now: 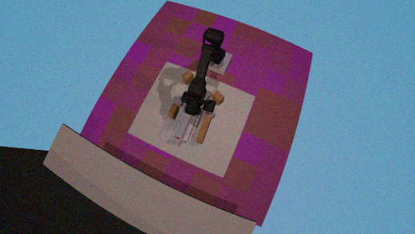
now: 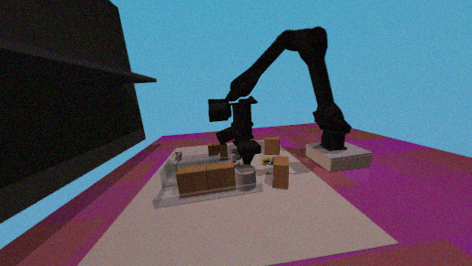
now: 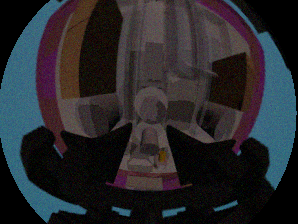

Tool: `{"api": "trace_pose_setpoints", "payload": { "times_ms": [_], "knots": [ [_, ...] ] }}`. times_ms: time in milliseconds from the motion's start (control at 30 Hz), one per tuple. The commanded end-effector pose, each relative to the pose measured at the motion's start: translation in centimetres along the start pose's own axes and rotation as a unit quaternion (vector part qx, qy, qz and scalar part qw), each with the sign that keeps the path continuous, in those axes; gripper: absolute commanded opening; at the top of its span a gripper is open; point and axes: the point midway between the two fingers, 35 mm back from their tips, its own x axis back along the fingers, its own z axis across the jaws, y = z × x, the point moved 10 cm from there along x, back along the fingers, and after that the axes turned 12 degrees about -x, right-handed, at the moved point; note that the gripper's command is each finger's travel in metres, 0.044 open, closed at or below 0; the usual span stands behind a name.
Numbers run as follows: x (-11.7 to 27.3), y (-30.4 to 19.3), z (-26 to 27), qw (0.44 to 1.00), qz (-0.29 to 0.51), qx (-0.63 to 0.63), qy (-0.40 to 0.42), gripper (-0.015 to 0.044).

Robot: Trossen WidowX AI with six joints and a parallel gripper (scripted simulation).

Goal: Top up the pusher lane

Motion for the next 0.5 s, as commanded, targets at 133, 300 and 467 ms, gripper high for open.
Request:
{"api": "trace_pose_setpoints", "payload": {
  "times_ms": [133,300,467],
  "knots": [
    [1.6,0.0,0.0,1.0,0.001,0.001,0.0,0.0276],
    [2.0,0.0,0.0,1.0,0.001,0.001,0.0,0.0276],
    [2.1,-1.0,-0.2,1.0,0.001,0.001,0.0,0.0276]
  ]
}}
